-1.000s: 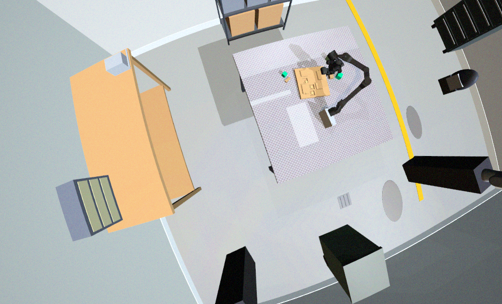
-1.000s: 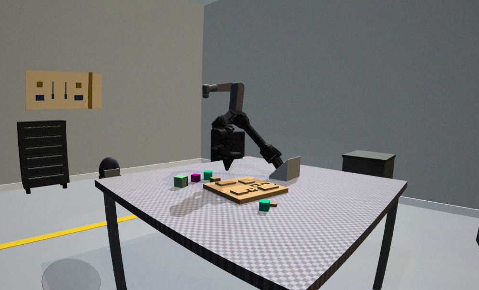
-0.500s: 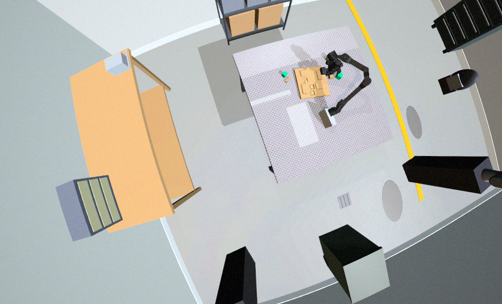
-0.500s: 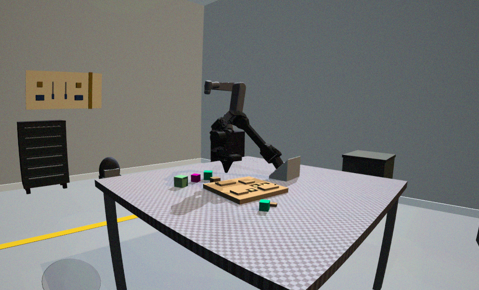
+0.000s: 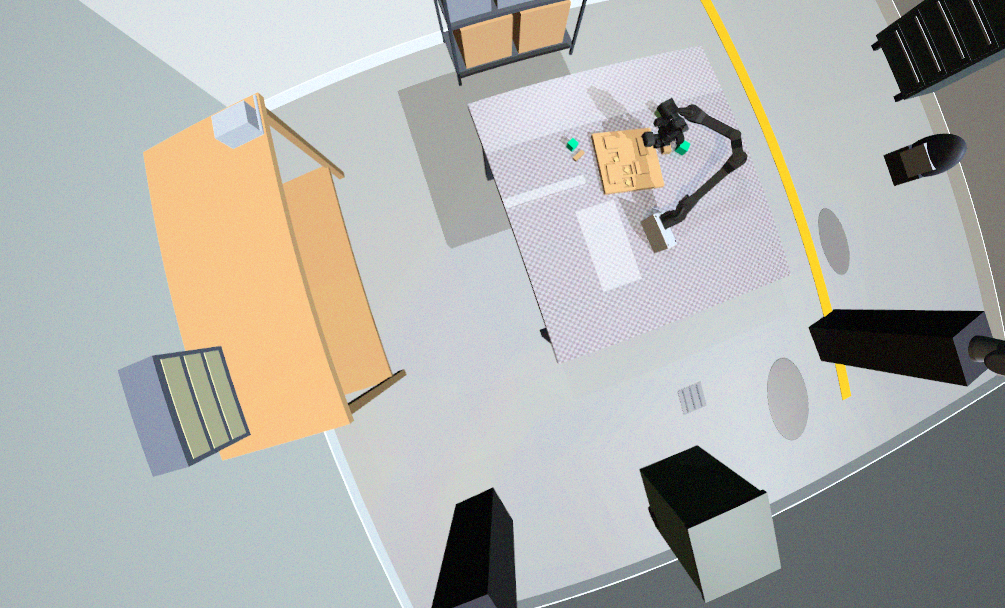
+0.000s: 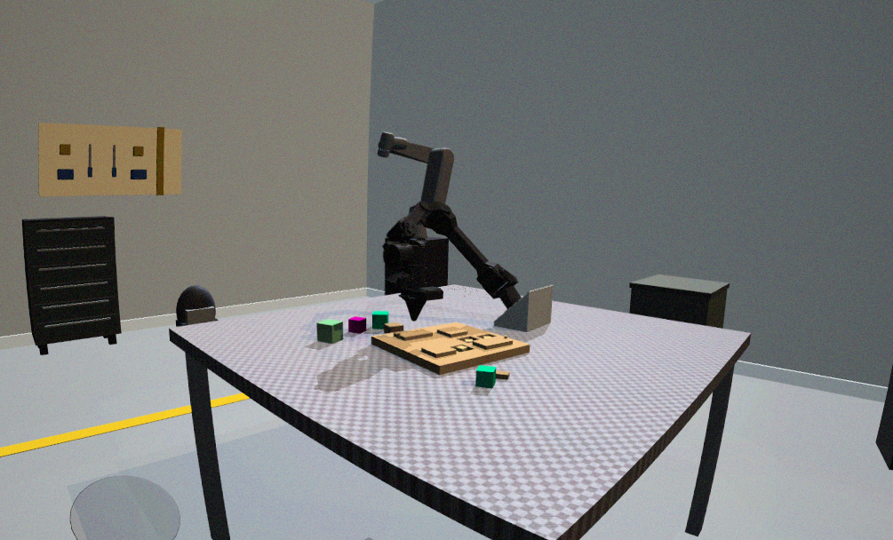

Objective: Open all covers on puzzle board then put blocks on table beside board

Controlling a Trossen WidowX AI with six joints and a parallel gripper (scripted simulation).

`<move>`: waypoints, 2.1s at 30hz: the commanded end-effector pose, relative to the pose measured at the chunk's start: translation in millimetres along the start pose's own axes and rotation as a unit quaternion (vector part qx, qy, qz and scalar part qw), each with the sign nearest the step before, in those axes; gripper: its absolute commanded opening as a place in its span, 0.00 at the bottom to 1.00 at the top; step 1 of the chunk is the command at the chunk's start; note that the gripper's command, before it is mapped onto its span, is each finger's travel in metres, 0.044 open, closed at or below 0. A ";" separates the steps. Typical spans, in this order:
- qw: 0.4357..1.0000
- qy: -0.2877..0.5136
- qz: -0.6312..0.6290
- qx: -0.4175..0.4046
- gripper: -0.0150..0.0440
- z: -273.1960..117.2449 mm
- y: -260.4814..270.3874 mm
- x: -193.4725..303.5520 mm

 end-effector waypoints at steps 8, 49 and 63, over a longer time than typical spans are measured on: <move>1.000 0.000 -0.006 0.004 0.25 12.3 -0.5 1.5; 1.000 0.000 -0.006 0.005 0.25 30.3 17.4 11.6; 1.000 0.000 -0.006 0.004 0.25 30.4 32.8 14.7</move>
Point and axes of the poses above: the point midway between the two fingers, 35 mm back from their tips, its own z axis out along the fingers, its own y axis across the jaws, x = y × z, the point moved 4 cm from there along -z, back along the fingers, and after that the axes turned 9 degrees about z, right-handed, at the moved point
